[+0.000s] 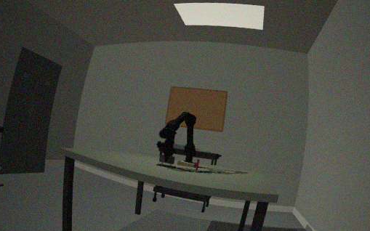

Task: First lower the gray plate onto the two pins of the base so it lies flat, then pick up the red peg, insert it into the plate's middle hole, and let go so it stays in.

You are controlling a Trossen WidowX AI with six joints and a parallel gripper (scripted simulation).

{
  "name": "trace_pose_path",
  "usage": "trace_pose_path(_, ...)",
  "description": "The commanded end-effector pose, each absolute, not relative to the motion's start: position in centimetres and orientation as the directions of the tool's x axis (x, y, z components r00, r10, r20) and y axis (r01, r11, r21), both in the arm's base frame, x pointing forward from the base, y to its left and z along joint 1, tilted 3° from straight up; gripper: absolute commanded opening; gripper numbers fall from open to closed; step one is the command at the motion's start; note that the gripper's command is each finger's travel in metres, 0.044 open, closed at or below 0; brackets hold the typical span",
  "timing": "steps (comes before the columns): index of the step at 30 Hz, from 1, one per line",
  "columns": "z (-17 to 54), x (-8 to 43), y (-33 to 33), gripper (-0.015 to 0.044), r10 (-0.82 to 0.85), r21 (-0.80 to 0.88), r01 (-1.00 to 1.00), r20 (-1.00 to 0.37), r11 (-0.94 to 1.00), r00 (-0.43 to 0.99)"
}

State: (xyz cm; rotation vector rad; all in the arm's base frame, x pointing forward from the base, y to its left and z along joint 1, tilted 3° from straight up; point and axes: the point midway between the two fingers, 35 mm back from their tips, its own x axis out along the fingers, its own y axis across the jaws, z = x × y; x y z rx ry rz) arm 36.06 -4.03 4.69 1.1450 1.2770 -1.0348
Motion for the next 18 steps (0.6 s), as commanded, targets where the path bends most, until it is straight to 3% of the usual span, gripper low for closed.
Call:
trace_pose_path(1, 3.62, 35.87, -3.97, 0.0000, 0.049, 0.039, 0.986, -0.998, 0.159, 0.032)
trace_pose_path(15, 3.66, 35.99, -3.97, 0.0000, 0.049, 0.048, 0.986, -0.998, 0.159, 0.040)
trace_pose_path(18, 3.66, 35.99, -3.97, 0.0079, 0.049, 0.048, 0.986, -0.998, 0.159, 0.040)
